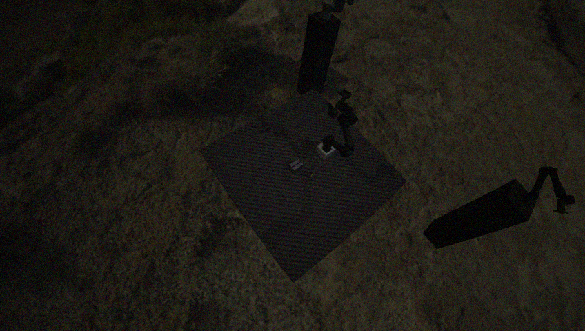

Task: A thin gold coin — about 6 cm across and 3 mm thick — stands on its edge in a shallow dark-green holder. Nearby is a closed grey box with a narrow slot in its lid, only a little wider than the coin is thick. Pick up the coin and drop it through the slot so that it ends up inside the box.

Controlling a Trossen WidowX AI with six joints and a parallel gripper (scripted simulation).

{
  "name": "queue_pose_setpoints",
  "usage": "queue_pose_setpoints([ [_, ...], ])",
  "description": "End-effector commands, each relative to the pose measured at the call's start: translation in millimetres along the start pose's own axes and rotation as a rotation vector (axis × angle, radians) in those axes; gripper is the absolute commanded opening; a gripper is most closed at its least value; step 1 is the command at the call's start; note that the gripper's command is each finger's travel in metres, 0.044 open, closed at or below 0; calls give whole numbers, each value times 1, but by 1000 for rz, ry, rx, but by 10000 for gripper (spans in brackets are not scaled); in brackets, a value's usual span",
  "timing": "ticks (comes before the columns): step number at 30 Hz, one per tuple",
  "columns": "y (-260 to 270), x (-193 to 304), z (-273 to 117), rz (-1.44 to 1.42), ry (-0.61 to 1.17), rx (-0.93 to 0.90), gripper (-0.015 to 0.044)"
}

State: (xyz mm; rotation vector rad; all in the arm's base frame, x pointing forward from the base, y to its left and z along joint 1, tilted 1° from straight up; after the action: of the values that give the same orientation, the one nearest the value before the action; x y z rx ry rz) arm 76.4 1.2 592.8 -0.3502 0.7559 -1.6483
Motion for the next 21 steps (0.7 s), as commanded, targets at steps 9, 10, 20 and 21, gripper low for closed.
queue_pose_setpoints([
  [9, 6, 80, 6, 405, 112, -2, 164],
  [10, 11, 90, 7, 456, 131, -11, 161],
  [20, 108, 164, 23, 909, 368, -200, 161],
  [21, 121, 168, 24, 946, 395, -230, 161],
])
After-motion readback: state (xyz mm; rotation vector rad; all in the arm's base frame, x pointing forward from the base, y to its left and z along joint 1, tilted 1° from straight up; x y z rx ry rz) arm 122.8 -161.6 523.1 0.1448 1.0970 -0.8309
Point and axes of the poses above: the point midway between the two fingers, 35 mm back from their tips, its own z axis out along the fingers, its own y axis across the jaws, x = y × z, the point moved 4 cm from there along -z, back along the fingers, and after that the axes turned 14 degrees about -z, right-handed, at the moved point
